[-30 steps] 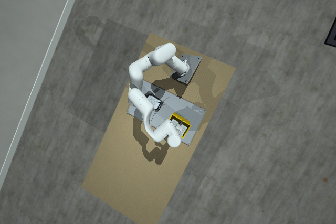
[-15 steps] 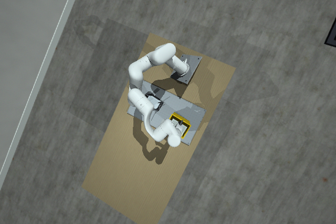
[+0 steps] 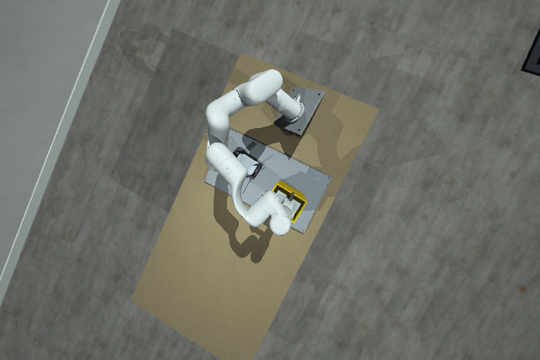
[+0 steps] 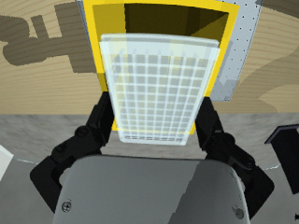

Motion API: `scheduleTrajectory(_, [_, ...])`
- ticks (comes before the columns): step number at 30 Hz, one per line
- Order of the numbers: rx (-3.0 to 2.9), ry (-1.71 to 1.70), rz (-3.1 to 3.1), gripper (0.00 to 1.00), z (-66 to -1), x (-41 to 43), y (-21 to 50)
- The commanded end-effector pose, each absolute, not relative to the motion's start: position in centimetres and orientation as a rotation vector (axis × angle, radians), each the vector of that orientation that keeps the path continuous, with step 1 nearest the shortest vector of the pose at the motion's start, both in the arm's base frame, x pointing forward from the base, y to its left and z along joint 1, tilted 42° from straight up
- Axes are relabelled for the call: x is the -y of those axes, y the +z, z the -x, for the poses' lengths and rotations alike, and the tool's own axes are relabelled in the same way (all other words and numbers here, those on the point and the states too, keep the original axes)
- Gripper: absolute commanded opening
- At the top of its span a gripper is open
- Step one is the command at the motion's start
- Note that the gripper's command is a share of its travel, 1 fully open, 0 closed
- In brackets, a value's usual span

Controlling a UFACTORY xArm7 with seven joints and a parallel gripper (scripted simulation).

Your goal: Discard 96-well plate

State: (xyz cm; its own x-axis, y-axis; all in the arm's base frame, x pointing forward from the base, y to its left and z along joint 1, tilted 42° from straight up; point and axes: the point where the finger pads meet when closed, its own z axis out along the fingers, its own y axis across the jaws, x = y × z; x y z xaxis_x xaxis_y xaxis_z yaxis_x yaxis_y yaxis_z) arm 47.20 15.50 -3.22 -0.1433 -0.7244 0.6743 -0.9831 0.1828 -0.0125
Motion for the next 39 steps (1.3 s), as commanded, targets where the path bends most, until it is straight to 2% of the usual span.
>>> scheduleTrajectory(1, [1.934,0.634,-1.602,0.00,-47.26,-15.70,-3.09])
scheduleTrajectory(39, [1.934,0.634,-1.602,0.00,-47.21,-15.39,-3.42])
